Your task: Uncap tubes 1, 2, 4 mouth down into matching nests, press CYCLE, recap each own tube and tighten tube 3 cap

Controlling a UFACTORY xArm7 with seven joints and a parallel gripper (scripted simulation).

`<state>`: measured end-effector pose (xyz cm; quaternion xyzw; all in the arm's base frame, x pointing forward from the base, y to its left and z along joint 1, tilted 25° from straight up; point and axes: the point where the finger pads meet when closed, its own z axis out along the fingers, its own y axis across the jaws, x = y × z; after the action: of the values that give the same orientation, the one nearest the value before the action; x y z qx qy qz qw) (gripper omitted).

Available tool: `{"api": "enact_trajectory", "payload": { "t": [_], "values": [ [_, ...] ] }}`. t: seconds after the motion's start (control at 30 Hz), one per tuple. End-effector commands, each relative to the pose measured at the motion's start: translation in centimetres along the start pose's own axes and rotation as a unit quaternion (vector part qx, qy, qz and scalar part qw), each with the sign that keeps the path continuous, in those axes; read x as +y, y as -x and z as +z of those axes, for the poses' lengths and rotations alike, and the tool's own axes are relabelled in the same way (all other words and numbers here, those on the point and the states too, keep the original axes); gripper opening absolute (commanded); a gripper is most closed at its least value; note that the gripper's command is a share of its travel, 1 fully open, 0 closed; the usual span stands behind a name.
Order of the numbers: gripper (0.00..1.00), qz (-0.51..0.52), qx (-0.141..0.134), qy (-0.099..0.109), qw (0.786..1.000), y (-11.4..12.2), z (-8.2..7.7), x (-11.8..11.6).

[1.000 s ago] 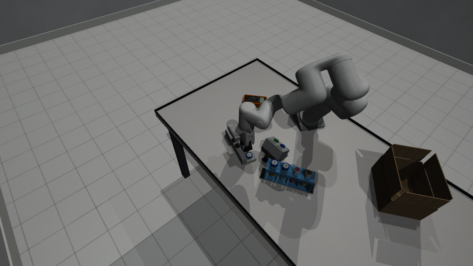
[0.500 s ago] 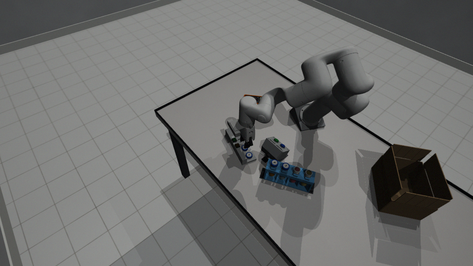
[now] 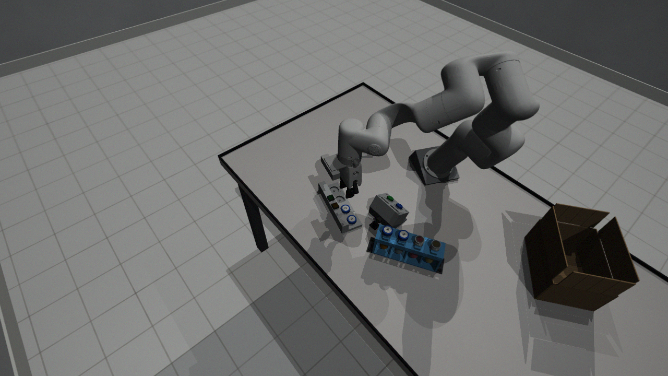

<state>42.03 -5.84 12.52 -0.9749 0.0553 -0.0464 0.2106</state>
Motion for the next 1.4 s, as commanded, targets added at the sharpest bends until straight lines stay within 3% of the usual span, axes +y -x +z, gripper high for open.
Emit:
{"api": "enact_trajectory", "payload": {
  "t": [0.0,0.13,0.27,0.37,0.43,0.67,0.93,1.0,1.07,1.17,1.37],
  "values": [
    [0.46,0.0,0.002,0.001,1.0,-0.2,-2.2,0.0],
    [0.46,0.0,0.002,0.001,1.0,-0.1,-4.0,0.0],
    [0.46,0.0,0.002,0.001,1.0,-0.2,-4.0,0.0],
    [0.46,0.125,0.002,0.0,0.992,0.5,-4.0,-2.4],
    [0.46,0.125,0.002,0.0,0.992,0.5,-4.0,-2.4],
    [0.46,0.304,0.002,-0.002,0.953,1.5,-4.0,-6.2],
    [0.46,0.469,0.001,-0.003,0.883,2.4,-4.0,-9.7],
    [0.46,0.469,0.001,-0.003,0.883,2.4,-4.0,-9.7],
    [0.46,0.541,0.001,-0.003,0.841,2.8,-4.0,-11.3],
    [0.46,0.588,0.001,-0.003,0.809,3.1,-4.0,-12.4],
    [0.46,0.692,0.001,-0.002,0.722,4.0,-4.0,-15.5]
  ]
}}
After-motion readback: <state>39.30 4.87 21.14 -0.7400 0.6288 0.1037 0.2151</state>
